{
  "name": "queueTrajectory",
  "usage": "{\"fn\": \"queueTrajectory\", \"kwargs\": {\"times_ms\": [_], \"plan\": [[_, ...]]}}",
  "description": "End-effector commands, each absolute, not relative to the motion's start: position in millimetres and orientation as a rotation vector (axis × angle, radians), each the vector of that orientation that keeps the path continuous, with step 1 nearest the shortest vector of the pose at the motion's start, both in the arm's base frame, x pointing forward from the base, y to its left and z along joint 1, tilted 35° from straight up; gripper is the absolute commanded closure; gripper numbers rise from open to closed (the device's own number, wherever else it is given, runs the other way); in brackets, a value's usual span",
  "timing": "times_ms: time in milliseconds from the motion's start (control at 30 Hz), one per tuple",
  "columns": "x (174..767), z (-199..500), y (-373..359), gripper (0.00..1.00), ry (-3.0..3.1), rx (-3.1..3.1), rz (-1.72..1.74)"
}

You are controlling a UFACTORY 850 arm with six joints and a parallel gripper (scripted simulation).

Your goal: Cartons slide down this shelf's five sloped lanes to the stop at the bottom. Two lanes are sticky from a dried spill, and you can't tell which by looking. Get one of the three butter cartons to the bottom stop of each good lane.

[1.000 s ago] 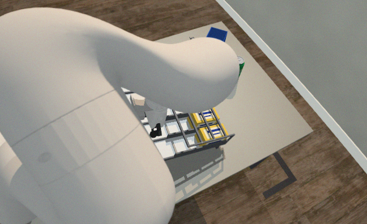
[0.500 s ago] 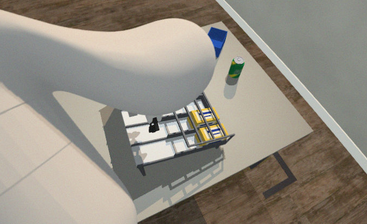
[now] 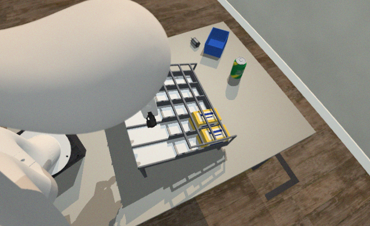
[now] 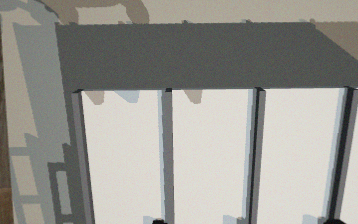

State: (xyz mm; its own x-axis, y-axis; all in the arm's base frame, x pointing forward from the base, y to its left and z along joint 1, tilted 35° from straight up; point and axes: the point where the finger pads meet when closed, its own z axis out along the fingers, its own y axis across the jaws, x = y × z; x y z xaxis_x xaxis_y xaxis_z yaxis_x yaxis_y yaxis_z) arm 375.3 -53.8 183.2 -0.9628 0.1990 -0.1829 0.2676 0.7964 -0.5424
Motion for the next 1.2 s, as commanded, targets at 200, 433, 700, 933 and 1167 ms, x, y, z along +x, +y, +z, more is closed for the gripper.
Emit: {"fn": "queueTrajectory", "kwargs": {"times_ms": [200,433,700,933,1167], "plan": [[377,181,-55,0.1,2.872,0.376,-0.888],[377,181,-55,0.1,2.872,0.376,-0.888],[377,181,-55,0.1,2.872,0.376,-0.888],[377,181,-55,0.1,2.872,0.376,-0.888],[429,133,27,0.1,2.841,0.435,-0.883]]}}
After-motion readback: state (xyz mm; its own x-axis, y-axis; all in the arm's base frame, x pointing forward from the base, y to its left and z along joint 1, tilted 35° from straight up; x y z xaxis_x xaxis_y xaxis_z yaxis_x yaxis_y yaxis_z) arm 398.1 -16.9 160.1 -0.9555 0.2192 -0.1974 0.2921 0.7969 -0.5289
